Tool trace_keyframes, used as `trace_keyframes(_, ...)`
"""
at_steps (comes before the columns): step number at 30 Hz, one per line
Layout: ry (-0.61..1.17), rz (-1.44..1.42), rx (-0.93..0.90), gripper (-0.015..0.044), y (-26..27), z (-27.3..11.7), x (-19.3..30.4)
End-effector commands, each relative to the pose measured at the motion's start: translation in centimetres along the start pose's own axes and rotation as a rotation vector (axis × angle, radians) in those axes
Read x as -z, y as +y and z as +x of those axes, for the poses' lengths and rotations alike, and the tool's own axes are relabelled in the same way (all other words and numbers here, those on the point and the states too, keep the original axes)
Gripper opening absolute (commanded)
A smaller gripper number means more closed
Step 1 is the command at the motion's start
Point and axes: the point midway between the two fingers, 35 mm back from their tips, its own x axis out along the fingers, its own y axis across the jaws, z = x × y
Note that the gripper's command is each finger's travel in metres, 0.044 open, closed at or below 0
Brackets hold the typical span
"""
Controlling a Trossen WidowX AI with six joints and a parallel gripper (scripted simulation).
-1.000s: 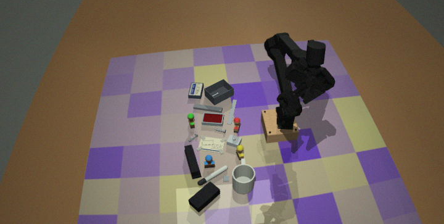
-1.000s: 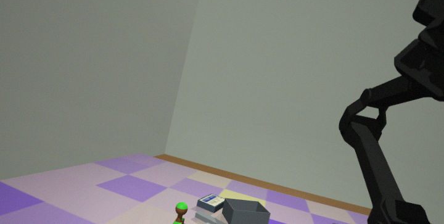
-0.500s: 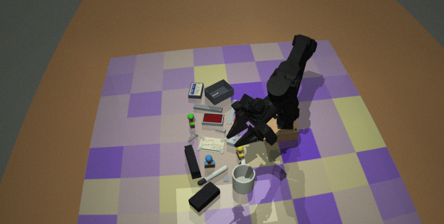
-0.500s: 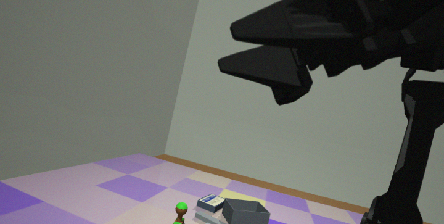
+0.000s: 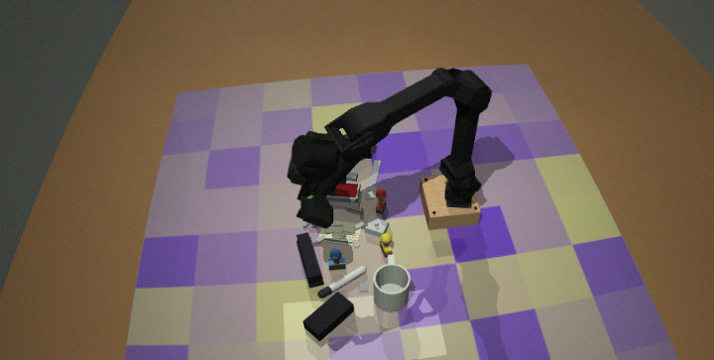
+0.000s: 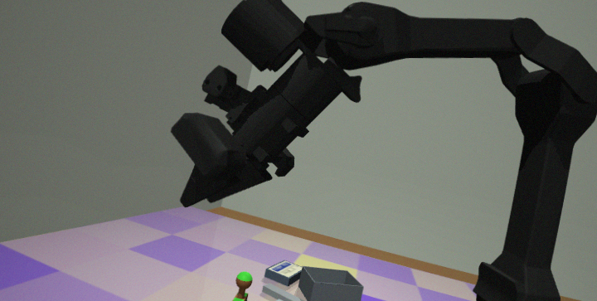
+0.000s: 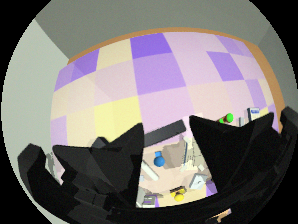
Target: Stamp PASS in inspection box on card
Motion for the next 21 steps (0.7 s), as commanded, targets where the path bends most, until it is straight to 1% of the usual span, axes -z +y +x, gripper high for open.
trace_keyframes(1,0.171,0.073,0.077,0.0221,-6.0,3.9,0.2)
trace_keyframes(6,0.372,0.165,0.119,0.0221,-12.8,7.2,1.7)
trace_keyframes(11,0.561,0.29,0.11,0.0221,-19.4,9.3,4.3)
trace_keyframes(14,0.59,0.314,0.104,0.0221,-20.3,9.9,4.3)
trace_keyframes(21,0.59,0.314,0.104,0.0221,-20.3,10.0,4.3)
